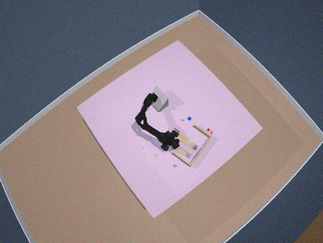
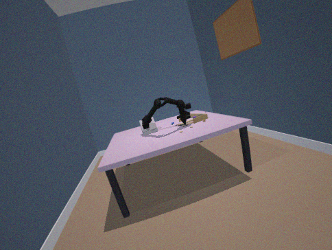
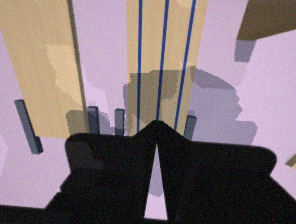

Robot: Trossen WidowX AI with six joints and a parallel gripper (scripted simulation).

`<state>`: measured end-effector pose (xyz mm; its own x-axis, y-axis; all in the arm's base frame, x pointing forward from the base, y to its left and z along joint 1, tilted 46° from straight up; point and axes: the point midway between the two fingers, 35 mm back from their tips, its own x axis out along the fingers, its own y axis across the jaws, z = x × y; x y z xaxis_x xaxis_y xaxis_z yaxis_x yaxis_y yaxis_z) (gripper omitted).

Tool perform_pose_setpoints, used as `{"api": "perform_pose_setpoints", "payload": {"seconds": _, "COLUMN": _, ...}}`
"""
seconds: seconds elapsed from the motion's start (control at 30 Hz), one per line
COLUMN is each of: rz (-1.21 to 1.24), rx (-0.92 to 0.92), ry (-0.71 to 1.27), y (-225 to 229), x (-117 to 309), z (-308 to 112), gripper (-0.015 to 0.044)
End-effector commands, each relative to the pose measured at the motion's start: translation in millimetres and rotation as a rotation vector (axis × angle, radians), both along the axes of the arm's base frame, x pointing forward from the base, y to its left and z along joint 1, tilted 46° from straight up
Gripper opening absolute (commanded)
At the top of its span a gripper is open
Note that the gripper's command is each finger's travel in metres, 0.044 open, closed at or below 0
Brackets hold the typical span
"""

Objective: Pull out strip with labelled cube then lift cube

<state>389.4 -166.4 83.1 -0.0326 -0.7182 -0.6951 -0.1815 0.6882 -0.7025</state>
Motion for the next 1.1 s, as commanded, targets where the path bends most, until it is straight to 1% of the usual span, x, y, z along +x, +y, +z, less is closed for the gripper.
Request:
{"api": "perform_pose_setpoints", "payload": {"seconds": 0.0, "rz": 0.0, "rx": 0.004, "ry": 0.003, "y": -1.5, "x": 0.1, "z": -2.1, "gripper": 0.0}}
{"api": "perform_pose_setpoints", "payload": {"seconds": 0.9, "rz": 0.0, "rx": 0.004, "ry": 0.003, "y": -3.4, "x": 2.0, "z": -4.0, "gripper": 0.0}}
{"api": "perform_pose_setpoints", "payload": {"seconds": 1.07, "rz": 0.0, "rx": 0.004, "ry": 0.003, "y": -4.0, "x": -2.8, "z": -3.3, "gripper": 0.0}}
